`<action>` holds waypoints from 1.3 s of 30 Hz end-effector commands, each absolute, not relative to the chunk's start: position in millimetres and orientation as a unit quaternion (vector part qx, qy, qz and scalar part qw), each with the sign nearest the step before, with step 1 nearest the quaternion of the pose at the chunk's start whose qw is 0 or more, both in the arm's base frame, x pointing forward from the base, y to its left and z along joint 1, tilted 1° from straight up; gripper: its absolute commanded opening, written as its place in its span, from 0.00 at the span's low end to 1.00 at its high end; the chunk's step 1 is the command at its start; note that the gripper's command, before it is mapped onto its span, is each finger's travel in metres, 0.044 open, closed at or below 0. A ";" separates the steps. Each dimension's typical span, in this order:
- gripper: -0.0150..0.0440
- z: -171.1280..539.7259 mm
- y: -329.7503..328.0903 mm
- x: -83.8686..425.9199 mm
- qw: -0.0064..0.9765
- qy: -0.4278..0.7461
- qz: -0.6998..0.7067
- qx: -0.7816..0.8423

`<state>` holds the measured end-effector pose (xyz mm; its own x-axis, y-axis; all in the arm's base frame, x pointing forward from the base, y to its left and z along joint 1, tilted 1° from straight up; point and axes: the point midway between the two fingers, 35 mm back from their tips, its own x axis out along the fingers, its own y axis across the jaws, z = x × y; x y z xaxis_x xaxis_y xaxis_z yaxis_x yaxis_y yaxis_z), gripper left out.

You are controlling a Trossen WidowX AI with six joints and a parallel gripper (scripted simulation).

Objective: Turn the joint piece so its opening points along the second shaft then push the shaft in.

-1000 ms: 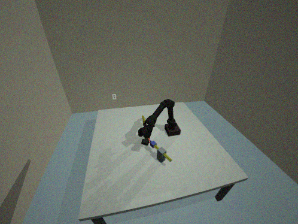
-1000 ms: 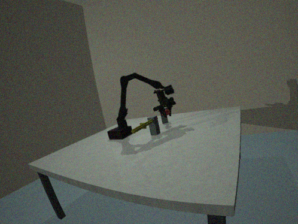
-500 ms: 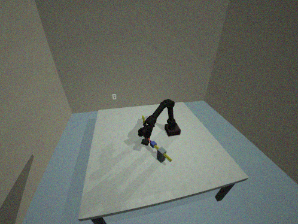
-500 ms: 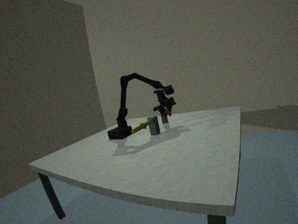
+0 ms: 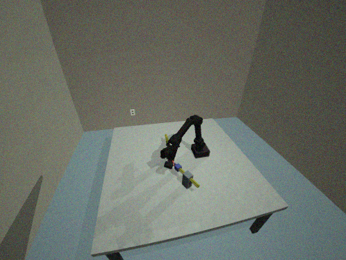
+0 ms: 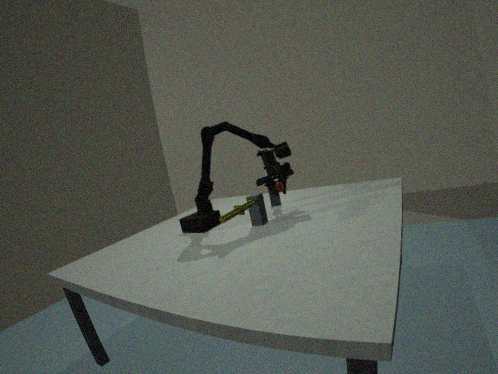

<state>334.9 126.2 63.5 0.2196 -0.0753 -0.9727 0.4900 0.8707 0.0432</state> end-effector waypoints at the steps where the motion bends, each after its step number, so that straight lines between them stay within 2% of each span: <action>1: 0.25 63.5 126.2 334.9 0.761 0.596 -0.186 0.174; 39: 0.25 54.3 106.2 316.8 0.623 0.581 -0.364 0.376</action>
<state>318.9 107.4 55.3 0.0701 -0.0305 -0.9971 0.8661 0.4978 0.0456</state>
